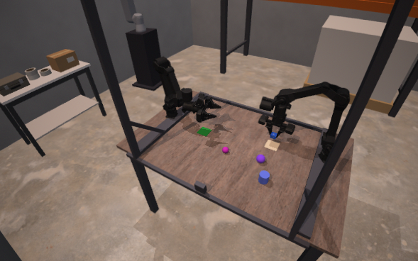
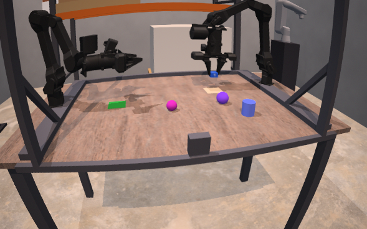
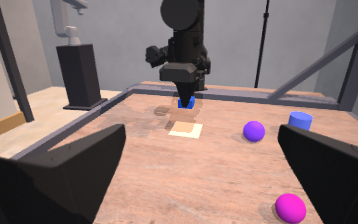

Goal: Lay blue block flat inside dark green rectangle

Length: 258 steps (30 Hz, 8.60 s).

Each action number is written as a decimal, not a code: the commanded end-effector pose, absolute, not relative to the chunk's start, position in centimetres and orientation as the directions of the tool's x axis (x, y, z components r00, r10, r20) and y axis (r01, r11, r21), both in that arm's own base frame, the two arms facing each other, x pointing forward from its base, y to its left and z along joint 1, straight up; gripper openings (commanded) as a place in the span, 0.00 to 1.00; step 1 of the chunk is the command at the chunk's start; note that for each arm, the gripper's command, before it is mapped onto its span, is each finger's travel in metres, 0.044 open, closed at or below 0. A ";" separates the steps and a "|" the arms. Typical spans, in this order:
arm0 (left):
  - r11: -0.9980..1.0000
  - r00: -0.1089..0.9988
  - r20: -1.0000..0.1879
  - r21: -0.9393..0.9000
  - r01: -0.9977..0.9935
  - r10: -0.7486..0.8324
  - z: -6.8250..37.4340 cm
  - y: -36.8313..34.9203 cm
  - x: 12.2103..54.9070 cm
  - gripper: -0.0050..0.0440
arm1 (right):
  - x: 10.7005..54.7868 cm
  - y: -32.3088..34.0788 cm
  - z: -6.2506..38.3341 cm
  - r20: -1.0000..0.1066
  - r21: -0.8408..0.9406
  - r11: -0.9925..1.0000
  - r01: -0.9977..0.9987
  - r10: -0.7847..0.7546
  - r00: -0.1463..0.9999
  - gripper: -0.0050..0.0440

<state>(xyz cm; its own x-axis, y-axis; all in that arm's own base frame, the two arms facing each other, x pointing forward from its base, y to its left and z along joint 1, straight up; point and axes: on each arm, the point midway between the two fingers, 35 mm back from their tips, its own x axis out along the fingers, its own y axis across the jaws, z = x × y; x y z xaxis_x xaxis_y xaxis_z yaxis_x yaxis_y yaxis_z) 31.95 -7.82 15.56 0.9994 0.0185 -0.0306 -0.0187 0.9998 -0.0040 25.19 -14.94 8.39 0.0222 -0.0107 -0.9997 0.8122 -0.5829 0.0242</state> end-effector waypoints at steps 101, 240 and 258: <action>1.000 0.998 0.070 0.000 0.000 0.000 33.1 0.0 31.4 1.00 | 43.6 -25.0 14.2 -0.205 0.979 -0.104 0.177 -0.487 0.849 0.00; 0.994 0.967 -0.233 -0.001 0.107 -0.104 17.5 -4.2 39.2 0.08 | 44.3 -25.4 17.5 0.036 0.999 0.018 -0.032 -0.495 0.868 0.51; 0.993 0.966 -0.235 0.007 0.115 -0.110 17.7 -4.2 39.3 0.00 | 40.1 -23.2 19.0 0.009 0.993 0.107 0.050 -0.495 0.869 0.51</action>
<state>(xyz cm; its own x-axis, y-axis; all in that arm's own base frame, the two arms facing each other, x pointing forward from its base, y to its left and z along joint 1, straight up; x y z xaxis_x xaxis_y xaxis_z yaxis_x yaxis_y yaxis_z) 39.06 -4.15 16.63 0.9612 -0.1028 -0.2559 0.1068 0.9943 0.0017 40.11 -23.07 16.65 0.8680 -0.4966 -0.0029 0.0276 0.0425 0.9987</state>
